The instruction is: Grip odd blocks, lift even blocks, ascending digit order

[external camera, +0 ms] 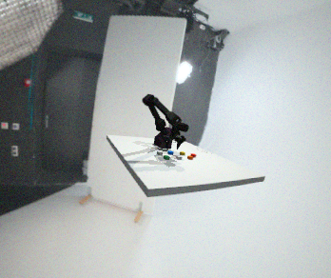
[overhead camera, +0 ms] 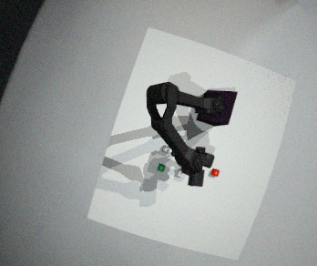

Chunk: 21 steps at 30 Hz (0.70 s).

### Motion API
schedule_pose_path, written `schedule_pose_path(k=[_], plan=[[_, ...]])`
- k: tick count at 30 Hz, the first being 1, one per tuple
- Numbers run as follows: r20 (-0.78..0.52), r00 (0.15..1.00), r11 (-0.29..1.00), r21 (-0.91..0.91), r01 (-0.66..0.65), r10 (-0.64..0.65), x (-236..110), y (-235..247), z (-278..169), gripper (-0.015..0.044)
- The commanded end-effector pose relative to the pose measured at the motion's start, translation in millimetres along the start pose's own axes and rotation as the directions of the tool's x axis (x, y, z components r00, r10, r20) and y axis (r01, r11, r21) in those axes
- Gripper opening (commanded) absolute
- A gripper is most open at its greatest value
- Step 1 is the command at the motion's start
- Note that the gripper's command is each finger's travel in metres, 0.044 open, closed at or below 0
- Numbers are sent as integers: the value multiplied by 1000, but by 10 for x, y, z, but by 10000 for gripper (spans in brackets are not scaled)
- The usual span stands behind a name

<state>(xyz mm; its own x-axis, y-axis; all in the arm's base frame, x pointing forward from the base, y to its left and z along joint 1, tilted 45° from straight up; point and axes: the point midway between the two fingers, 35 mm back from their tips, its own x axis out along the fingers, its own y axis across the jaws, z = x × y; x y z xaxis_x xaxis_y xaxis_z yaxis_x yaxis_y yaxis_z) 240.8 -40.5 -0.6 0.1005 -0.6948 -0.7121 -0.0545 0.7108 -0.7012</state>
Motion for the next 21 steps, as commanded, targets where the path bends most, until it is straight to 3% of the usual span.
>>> schedule_pose_path(k=[1,15,21], plan=[[-10,1000,1000,-12,7,-8,99,4,-33,400],[-10,1000,1000,-13,10,-10,293,-5,-45,400],[-10,1000,1000,-13,10,-10,293,-5,-45,242]])
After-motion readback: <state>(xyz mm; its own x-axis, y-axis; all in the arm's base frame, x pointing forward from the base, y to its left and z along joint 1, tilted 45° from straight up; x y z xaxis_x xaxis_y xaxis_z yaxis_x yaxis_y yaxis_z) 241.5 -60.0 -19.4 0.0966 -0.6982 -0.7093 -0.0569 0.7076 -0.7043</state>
